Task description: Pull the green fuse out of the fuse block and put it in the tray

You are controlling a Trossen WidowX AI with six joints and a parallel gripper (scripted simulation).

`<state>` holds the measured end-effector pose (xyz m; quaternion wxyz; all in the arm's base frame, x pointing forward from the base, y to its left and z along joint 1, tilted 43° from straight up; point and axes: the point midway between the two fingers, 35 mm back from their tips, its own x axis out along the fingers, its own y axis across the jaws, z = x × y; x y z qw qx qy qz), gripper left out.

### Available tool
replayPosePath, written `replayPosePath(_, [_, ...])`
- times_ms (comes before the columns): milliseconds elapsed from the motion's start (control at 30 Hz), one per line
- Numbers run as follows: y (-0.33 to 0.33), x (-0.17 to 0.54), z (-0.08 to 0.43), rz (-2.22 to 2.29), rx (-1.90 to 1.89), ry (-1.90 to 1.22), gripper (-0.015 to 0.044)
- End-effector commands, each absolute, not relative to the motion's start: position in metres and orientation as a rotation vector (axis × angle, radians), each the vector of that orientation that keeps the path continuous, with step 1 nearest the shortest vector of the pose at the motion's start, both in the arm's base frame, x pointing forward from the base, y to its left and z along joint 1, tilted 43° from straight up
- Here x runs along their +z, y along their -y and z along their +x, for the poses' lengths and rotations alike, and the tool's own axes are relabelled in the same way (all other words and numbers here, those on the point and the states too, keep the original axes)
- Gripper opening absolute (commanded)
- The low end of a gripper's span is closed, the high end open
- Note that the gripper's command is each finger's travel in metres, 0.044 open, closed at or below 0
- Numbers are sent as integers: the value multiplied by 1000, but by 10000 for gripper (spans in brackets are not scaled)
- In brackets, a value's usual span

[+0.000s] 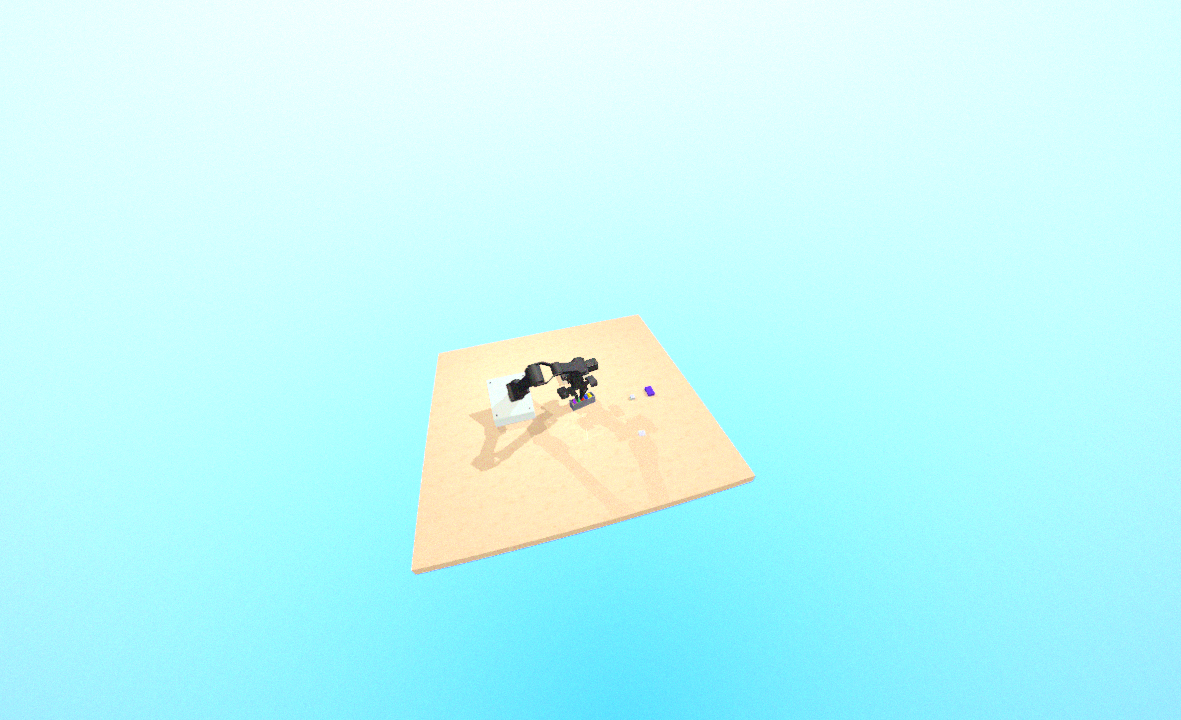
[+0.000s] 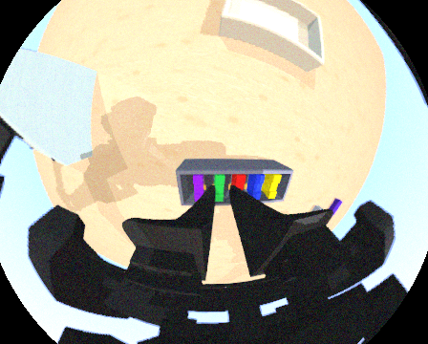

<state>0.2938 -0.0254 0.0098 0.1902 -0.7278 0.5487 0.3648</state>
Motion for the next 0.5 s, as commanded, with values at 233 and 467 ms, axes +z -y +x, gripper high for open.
replayPosePath(233, [28, 7, 292, -2050, 1035, -1554, 74])
replayPosePath(467, [27, 7, 292, -2043, 1031, -1549, 54])
